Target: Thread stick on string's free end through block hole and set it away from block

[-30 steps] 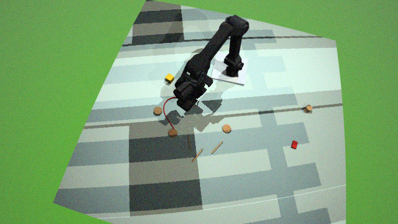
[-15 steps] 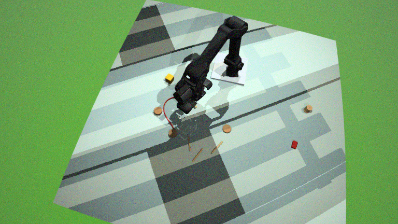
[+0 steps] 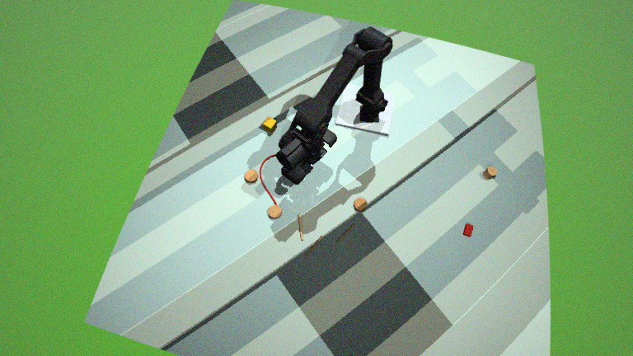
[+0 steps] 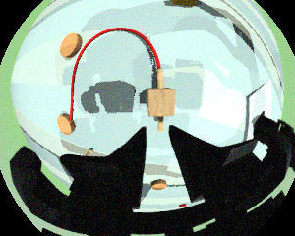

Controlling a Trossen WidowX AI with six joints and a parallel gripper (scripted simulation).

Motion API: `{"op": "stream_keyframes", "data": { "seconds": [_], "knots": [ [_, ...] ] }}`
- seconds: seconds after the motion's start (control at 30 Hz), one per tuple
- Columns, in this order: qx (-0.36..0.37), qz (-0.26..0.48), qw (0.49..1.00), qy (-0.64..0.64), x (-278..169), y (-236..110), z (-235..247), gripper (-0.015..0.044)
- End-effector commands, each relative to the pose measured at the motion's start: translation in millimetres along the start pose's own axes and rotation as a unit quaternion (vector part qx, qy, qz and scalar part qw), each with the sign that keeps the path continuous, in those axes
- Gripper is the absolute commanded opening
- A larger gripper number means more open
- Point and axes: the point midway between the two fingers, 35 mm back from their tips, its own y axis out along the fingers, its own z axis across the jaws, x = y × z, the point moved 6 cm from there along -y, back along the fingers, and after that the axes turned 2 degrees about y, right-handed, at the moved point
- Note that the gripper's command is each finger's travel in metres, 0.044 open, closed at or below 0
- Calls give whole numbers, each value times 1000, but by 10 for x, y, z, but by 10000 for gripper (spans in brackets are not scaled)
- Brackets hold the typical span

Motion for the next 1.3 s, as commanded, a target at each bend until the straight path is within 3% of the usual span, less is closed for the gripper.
{"op": "stream_keyframes", "data": {
  "seconds": [0.0,0.83,1.0,1.27],
  "knots": [
    [-8,2,1000,-2,-6,115,-26,123],
    [-8,2,1000,-2,-7,268,-49,123],
    [-6,0,1000,1,-3,253,-40,0],
    [-6,-2,1000,1,-7,255,-41,0]
  ]
}}
